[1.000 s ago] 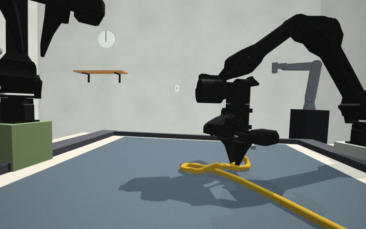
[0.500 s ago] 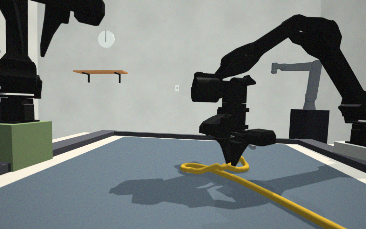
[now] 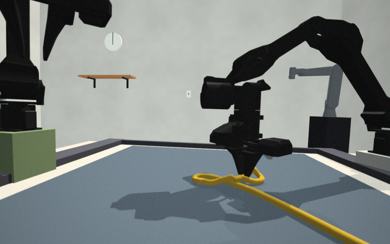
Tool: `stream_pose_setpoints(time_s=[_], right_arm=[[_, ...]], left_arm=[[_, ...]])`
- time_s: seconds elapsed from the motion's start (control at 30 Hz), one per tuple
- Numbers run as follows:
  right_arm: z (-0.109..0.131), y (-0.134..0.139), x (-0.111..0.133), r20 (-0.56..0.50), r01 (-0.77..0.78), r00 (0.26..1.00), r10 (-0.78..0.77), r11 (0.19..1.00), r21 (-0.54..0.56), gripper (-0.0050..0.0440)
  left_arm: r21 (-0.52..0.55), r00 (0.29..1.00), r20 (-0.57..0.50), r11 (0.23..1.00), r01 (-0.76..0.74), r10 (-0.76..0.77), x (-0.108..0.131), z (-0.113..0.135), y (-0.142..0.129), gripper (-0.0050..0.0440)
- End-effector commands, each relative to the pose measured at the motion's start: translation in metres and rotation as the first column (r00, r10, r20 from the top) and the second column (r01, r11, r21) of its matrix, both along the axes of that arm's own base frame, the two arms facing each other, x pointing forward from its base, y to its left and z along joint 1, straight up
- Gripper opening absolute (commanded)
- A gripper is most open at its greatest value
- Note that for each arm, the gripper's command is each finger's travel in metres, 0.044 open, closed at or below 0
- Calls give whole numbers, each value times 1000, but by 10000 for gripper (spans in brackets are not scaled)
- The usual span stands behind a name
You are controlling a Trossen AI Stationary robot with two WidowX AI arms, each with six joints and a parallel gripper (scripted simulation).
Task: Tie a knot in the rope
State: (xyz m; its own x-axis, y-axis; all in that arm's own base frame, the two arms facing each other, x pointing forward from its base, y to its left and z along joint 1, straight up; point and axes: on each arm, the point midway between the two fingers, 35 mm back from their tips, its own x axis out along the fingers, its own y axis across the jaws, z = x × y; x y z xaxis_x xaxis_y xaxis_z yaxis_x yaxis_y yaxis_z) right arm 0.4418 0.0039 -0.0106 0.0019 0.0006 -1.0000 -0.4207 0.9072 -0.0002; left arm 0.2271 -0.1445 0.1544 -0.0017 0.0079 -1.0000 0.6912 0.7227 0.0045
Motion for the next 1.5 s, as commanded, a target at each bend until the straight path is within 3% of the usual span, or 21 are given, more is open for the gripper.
stream_pose_setpoints(time_s=[0.0, 0.93, 0.97, 1.03, 1.1, 1.33, 1.47], right_arm=[[9, 2, 10, 26, 2, 1000, -2, 1000, 0, 35], [9, 11, 25, 27, 2, 1000, -2, 1000, 0, 35], [9, 11, 25, 27, 2, 1000, -2, 1000, 0, 59], [9, 11, 25, 27, 2, 1000, -2, 1000, 0, 59], [7, 11, 25, 27, 2, 1000, -2, 1000, 0, 100], [8, 11, 25, 27, 2, 1000, -2, 1000, 0, 100], [22, 11, 25, 27, 2, 1000, -2, 1000, 0, 100]], left_arm=[[-6, 1000, 16, 1000, -2, 2, 0, 5, 0, 100], [-6, 1000, 16, 1000, -2, 2, 0, 5, 0, 100], [-6, 1000, 16, 1000, -2, 2, 0, 5, 0, 100], [-6, 1000, 16, 1000, -2, 2, 0, 5, 0, 100], [-6, 1000, 16, 1000, -2, 2, 0, 5, 0, 100], [-6, 1000, 16, 1000, -2, 2, 0, 5, 0, 100], [-6, 1000, 16, 1000, -2, 2, 0, 5, 0, 100]])
